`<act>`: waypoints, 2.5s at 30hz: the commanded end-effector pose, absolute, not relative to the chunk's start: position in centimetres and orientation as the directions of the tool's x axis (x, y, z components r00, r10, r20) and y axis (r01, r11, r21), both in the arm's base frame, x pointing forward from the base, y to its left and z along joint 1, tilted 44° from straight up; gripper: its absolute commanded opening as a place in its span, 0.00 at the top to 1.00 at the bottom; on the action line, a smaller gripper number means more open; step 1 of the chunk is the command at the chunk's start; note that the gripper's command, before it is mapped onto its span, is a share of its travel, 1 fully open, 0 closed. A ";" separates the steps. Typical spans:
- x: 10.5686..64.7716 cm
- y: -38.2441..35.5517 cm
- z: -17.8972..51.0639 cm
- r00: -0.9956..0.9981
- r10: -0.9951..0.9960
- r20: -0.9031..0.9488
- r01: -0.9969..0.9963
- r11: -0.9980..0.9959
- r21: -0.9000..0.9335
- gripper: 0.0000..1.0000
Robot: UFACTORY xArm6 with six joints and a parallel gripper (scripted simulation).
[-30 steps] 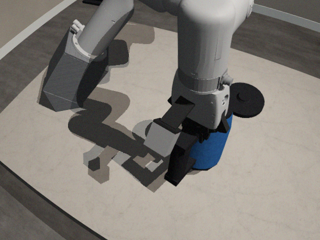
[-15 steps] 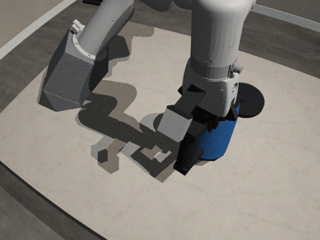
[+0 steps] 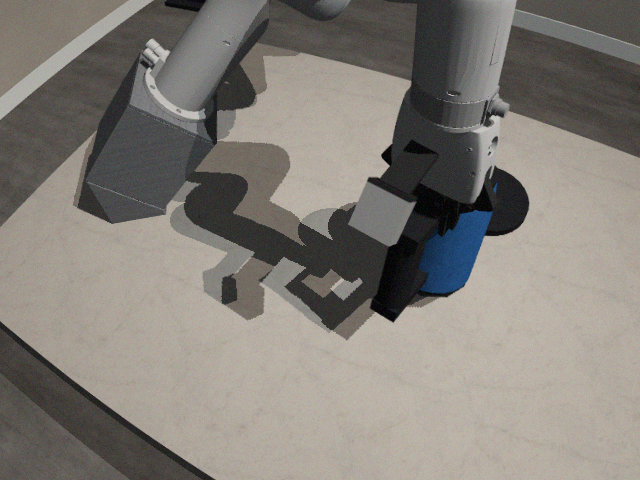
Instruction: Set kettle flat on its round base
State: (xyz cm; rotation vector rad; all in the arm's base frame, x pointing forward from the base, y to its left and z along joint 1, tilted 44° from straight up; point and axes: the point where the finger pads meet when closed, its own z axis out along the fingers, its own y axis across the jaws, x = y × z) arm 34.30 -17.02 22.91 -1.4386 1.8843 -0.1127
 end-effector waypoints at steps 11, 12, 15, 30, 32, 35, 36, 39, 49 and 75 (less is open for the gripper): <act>35.0 -12.2 26.1 -0.089 -0.862 -0.499 -0.793 0.364 -0.488 1.00; 35.0 -12.2 26.1 -0.089 -0.862 -0.499 -0.793 0.364 -0.488 1.00; 35.1 -11.5 26.5 -0.089 -0.862 -0.499 -0.793 0.364 -0.488 1.00; 35.7 -7.8 28.8 -0.089 -0.862 -0.499 -0.793 0.364 -0.488 1.00; 35.7 -7.3 29.1 -0.089 -0.862 -0.499 -0.793 0.364 -0.488 1.00; 35.8 -6.6 29.5 -0.089 -0.862 -0.499 -0.793 0.364 -0.488 1.00; 35.9 -6.4 29.7 -0.089 -0.862 -0.499 -0.793 0.364 -0.488 1.00; 36.0 -5.7 30.1 -0.089 -0.862 -0.499 -0.793 0.364 -0.488 1.00; 36.2 -4.2 31.0 -0.089 -0.862 -0.499 -0.793 0.364 -0.488 1.00; 36.5 -1.8 32.4 -0.089 -0.862 -0.499 -0.793 0.364 -0.488 1.00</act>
